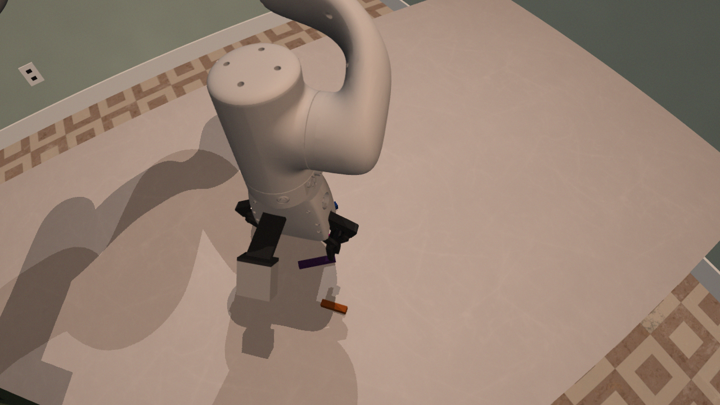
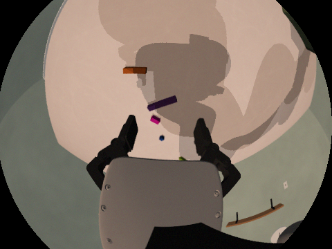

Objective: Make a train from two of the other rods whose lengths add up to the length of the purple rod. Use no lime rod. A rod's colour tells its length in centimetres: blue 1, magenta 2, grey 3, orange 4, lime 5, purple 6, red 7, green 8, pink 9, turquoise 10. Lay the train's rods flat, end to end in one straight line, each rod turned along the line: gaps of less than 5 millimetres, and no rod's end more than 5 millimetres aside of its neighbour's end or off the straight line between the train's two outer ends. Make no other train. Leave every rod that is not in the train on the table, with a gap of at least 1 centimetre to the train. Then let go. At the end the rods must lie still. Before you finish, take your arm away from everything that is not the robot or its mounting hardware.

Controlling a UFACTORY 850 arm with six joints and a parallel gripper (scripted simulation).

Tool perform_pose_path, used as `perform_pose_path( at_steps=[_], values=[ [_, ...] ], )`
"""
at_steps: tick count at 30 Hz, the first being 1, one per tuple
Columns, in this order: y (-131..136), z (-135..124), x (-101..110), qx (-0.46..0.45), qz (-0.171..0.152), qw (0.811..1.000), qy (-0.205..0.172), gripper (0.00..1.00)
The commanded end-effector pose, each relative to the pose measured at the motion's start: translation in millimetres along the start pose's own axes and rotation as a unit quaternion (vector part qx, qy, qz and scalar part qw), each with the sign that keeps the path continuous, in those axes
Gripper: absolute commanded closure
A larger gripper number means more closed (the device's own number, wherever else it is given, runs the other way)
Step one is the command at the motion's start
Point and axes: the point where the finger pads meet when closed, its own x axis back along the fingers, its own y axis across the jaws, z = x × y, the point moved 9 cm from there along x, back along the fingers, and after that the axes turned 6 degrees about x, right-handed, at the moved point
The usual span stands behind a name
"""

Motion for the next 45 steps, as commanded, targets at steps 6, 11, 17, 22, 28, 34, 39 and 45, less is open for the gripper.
perform_pose_path(
  at_steps=[6,11,17,22,28,34,39,45],
  values=[
    [-0.3,0.0,0.3,0.000,0.000,1.000,0.000,0.00],
    [-0.3,0.0,0.3,0.000,0.000,1.000,0.000,0.00],
    [-0.3,0.0,0.3,0.000,0.000,1.000,0.000,0.00],
    [-0.5,-0.4,0.4,-0.009,0.000,1.000,0.000,0.00],
    [-2.5,-3.3,0.8,-0.076,0.000,0.997,0.000,0.00],
    [-5.2,-7.5,1.4,-0.170,0.000,0.985,0.000,0.00],
    [-7.8,-11.5,1.9,-0.257,0.000,0.966,0.000,0.00],
    [-10.7,-16.0,2.6,-0.355,0.000,0.935,0.000,0.00]
  ],
)
